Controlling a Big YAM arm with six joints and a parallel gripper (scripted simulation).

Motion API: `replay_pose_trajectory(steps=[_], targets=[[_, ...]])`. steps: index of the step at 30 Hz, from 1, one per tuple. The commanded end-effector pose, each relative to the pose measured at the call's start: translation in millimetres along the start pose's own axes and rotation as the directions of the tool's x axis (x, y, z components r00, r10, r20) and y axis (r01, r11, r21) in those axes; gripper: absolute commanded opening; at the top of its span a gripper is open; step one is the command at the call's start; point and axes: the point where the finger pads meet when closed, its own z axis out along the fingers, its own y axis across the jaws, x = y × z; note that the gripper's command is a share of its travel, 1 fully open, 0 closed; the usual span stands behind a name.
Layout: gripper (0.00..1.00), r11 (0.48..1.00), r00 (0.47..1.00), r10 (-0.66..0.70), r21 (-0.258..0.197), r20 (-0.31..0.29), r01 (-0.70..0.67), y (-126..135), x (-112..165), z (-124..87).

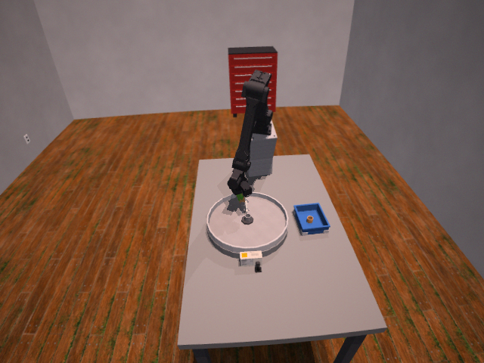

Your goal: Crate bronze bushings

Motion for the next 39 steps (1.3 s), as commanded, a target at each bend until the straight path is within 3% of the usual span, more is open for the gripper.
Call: replay_pose_trajectory(steps=[1,14,17,39], targets=[[0.13,1.000,1.000,-0.004,0.018,0.022,0.003,-4.5,-14.5,-8.6],[0.13,1.000,1.000,0.000,0.002,0.006,0.000,1.4,-6.7,13.3],[0.13,1.000,1.000,-0.002,0.019,0.023,0.002,-4.8,-13.6,4.9],[0.13,1.000,1.000,-0.001,0.016,0.019,0.001,-3.1,-11.5,5.0]])
